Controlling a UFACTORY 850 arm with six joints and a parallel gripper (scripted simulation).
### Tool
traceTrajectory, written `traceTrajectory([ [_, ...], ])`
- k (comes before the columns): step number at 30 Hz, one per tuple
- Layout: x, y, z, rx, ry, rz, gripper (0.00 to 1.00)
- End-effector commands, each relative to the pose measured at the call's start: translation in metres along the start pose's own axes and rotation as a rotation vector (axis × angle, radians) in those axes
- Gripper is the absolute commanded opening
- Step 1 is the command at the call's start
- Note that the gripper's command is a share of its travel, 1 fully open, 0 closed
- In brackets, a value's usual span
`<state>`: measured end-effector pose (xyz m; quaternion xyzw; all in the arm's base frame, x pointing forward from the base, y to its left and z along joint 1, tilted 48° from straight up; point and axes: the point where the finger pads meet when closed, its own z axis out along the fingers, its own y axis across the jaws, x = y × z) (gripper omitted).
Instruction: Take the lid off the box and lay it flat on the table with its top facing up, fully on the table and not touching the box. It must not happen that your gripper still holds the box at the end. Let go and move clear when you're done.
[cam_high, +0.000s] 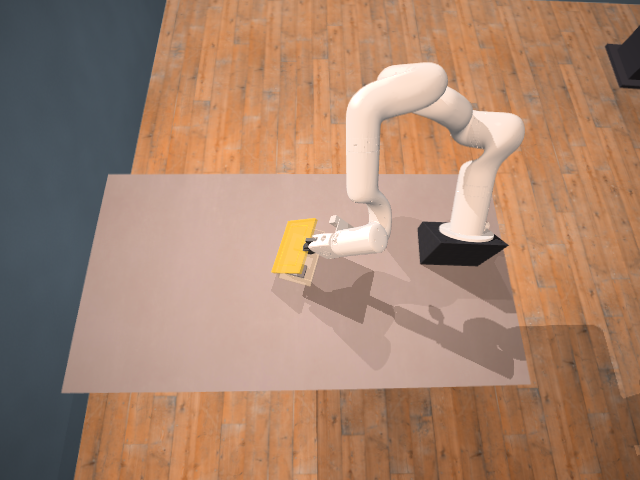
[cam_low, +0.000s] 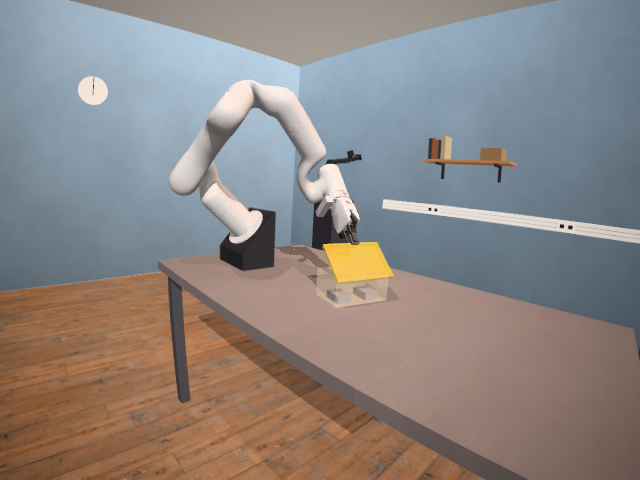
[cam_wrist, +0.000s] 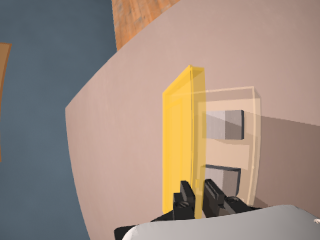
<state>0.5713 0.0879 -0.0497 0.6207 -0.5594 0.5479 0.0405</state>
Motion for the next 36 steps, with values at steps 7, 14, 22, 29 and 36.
traceTrajectory([
  [7,0.0,-0.021,-0.004,0.002,0.0,0.002,0.0],
  [14,0.0,-0.027,-0.004,0.002,0.0,0.002,0.0],
  [22,0.0,-0.052,-0.003,0.002,0.0,0.002,0.0],
  [29,0.0,-0.053,-0.003,0.002,0.0,0.002,0.0],
  [36,-0.002,-0.052,-0.003,0.002,0.0,0.002,0.0],
])
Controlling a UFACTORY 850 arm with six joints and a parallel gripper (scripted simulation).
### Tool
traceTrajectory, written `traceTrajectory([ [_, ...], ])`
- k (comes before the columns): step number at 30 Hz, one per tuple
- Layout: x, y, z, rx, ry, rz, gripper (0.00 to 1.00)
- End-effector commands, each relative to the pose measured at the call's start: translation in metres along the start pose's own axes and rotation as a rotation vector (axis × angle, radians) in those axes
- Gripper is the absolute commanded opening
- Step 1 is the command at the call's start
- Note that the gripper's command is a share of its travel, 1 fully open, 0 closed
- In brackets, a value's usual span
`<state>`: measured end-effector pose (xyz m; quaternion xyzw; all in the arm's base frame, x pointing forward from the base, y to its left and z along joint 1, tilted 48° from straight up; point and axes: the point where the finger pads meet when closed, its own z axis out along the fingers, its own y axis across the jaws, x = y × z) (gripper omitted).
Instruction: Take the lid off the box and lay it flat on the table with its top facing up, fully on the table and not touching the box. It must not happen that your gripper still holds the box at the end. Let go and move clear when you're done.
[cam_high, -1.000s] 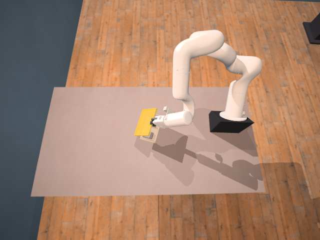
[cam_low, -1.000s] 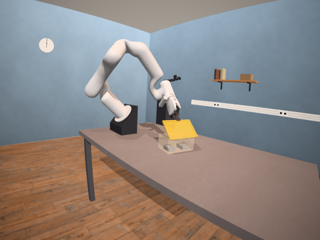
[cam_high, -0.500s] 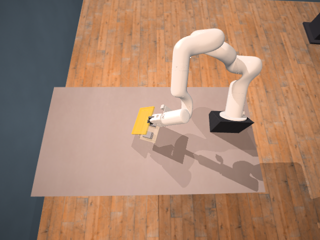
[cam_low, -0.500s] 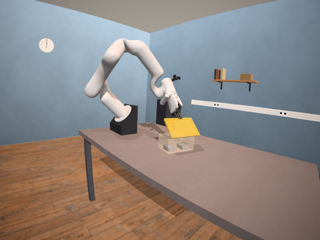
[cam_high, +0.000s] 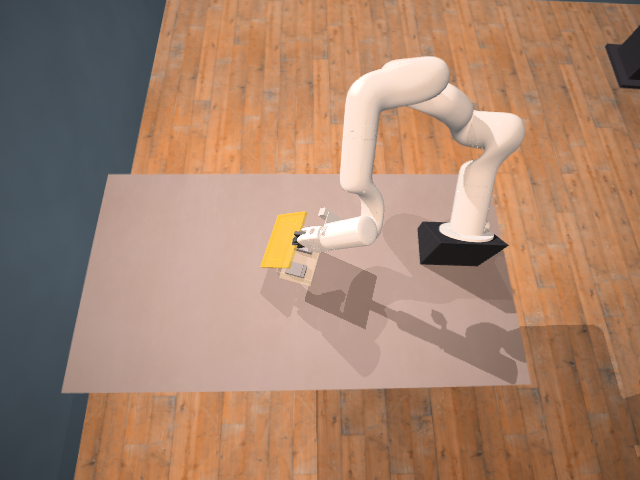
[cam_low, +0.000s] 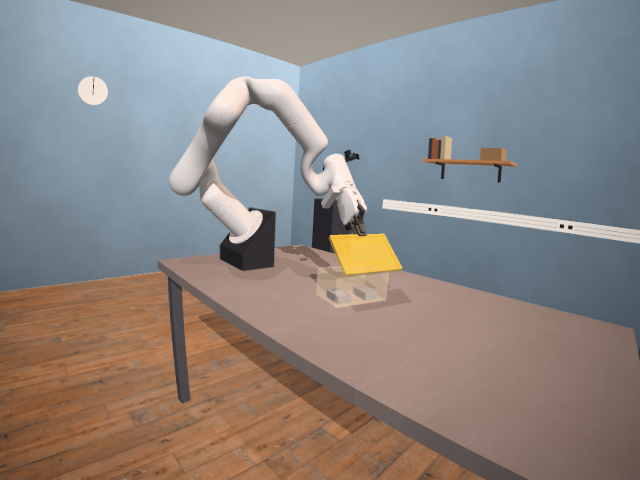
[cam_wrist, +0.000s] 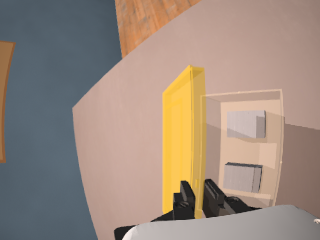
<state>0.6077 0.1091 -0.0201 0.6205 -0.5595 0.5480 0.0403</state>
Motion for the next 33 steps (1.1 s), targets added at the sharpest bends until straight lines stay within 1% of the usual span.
traceTrajectory([
  [1,-0.002,-0.001,-0.001,0.001,0.0,0.001,0.0],
  [15,-0.015,0.001,-0.003,0.001,0.0,0.001,0.0],
  [26,-0.041,0.006,-0.007,0.001,0.0,0.001,0.0],
  [28,-0.041,0.006,-0.007,0.001,0.0,0.001,0.0],
  [33,-0.056,0.009,-0.009,0.001,0.0,0.001,0.0],
])
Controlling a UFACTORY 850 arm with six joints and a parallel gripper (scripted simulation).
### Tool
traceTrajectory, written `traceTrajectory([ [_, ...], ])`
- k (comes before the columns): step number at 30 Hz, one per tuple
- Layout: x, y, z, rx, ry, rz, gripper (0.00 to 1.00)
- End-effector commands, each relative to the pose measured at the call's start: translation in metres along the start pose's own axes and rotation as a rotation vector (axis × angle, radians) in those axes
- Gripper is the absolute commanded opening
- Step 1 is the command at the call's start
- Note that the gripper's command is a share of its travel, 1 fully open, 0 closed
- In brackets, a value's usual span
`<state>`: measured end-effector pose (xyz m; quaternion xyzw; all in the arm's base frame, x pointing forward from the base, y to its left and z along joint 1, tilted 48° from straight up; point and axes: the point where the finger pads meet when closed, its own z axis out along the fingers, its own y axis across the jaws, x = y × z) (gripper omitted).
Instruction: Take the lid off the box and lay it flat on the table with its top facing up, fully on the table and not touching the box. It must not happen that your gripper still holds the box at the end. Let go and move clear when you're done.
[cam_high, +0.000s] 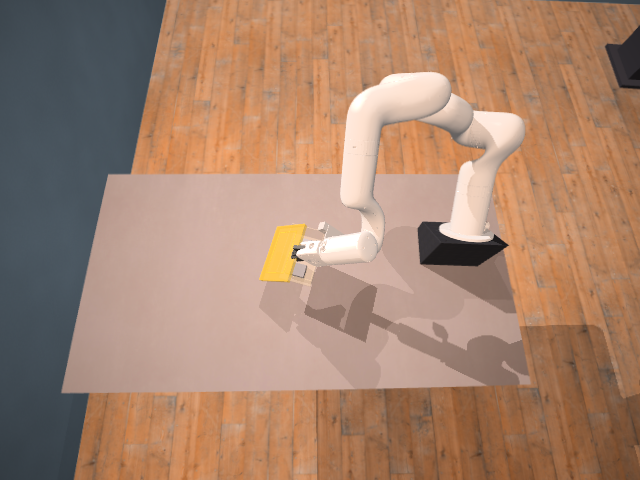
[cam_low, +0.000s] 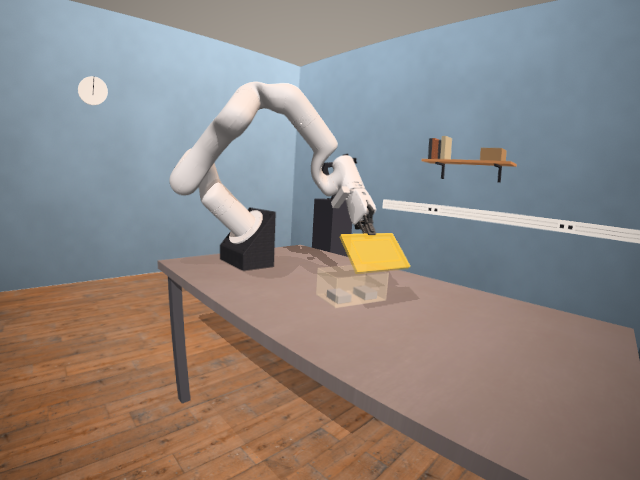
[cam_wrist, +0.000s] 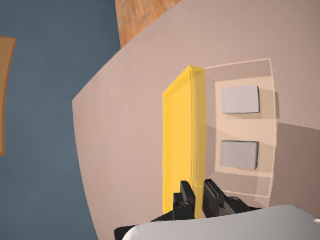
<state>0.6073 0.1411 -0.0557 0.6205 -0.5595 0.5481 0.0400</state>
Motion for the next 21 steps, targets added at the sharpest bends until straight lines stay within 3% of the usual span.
traceTrajectory([
  [1,-0.013,0.001,-0.002,0.001,0.0,0.001,0.0],
  [21,-0.081,0.014,-0.013,0.001,0.0,0.001,0.0],
])
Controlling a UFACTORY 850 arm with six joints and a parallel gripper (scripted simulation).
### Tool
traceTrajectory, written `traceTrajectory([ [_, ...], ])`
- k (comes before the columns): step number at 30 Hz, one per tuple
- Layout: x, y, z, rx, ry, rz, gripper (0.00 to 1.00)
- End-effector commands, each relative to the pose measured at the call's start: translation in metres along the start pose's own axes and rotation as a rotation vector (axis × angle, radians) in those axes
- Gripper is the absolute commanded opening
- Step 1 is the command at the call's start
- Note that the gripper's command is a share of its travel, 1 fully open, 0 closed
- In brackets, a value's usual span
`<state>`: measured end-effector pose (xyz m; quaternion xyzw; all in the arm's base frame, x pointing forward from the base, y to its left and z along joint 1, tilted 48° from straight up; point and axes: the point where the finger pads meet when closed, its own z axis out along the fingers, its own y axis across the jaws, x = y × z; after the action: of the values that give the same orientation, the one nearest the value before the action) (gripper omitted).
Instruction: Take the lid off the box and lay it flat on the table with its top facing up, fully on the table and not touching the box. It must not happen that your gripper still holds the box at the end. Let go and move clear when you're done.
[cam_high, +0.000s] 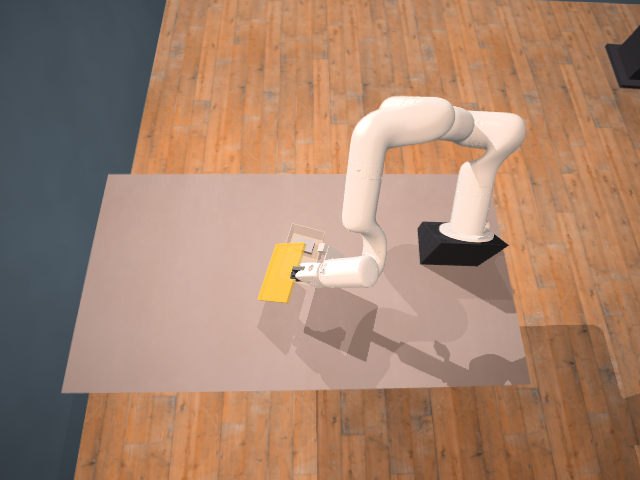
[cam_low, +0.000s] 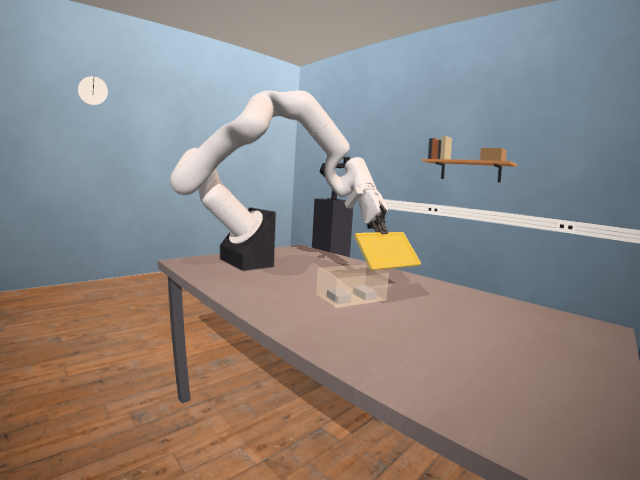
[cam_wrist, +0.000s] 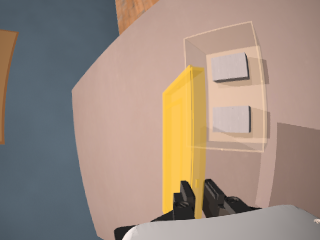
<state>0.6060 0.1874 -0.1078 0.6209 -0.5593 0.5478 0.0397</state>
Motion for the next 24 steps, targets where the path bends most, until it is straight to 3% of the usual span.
traceTrajectory([
  [1,-0.017,0.001,-0.003,0.001,0.001,0.001,0.0],
  [24,-0.086,0.014,-0.014,0.001,0.001,0.001,0.0],
])
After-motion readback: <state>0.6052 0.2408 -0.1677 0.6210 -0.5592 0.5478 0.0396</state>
